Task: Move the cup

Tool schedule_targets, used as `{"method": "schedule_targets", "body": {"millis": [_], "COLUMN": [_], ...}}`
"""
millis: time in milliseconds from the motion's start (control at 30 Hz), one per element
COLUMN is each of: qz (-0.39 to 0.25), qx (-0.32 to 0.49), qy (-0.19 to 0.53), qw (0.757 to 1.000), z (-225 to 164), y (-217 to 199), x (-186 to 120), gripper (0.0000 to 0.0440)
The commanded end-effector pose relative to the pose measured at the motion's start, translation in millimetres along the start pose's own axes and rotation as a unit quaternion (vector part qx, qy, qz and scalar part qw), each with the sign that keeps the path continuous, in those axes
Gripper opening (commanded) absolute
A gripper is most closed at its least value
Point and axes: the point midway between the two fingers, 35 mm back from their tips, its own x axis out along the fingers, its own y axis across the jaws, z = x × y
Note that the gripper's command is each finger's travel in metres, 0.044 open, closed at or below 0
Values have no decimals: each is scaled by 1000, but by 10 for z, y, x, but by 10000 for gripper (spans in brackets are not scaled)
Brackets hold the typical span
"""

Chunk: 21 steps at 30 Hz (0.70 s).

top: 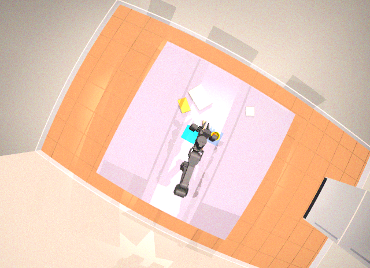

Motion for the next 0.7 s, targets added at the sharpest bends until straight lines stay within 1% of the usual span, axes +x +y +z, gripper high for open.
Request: {"method": "schedule_targets", "body": {"millis": [0,333,667], "qz": [-5,-19,-39], "qx": [8,20,19], "qy": [27,103,179], "qw": [1000,994,983], "z": [-28,-146,-278], "y": [18,45,27], "x": [43,115,168], "gripper": [89,103,114]}}
